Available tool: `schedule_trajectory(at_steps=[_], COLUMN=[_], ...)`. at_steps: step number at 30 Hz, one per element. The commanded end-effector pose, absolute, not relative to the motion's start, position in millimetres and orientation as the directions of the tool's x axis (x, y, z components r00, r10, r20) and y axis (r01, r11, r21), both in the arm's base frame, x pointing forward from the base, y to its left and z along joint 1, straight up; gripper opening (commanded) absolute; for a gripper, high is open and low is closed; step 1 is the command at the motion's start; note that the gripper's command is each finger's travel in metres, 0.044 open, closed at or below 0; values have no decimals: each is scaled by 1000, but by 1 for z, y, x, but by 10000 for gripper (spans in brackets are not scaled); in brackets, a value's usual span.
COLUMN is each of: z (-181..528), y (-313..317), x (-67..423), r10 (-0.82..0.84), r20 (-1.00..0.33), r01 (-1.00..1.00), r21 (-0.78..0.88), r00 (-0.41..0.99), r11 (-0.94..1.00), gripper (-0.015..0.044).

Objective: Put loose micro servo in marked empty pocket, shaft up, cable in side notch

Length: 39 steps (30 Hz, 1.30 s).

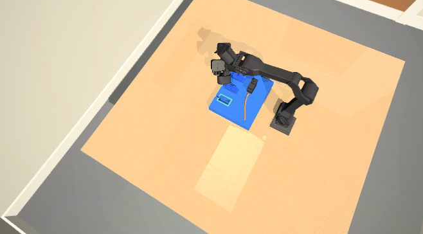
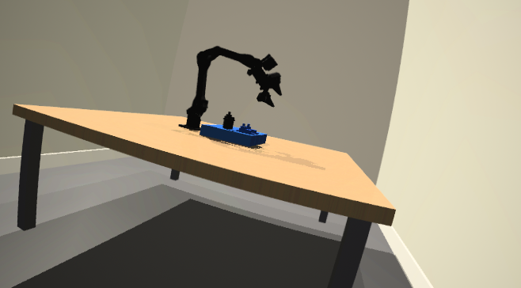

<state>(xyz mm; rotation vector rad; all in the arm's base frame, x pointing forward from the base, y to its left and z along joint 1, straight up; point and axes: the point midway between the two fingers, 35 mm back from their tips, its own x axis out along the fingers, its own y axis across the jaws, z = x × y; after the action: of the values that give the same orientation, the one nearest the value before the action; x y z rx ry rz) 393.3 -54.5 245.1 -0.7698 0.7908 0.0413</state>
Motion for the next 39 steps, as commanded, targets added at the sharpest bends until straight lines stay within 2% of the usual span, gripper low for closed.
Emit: schedule_trajectory(at_steps=[1, 10, 21, 32, 39], z=[229, 202, 179, 170, 170], y=[-60, -70, -75, -72, -71], x=[376, 338, 282, 222, 218], r10=[-230, -198, -126, -17, -10], r20=[-728, -851, -956, -999, -1000], r01=[-440, -680, -899, -994, -996], r21=[-601, -511, -291, -40, -26], r00=[646, 487, 264, 38, 25], r11=[667, 526, 326, 103, 89], gripper=[440, 440, 440, 440, 440])
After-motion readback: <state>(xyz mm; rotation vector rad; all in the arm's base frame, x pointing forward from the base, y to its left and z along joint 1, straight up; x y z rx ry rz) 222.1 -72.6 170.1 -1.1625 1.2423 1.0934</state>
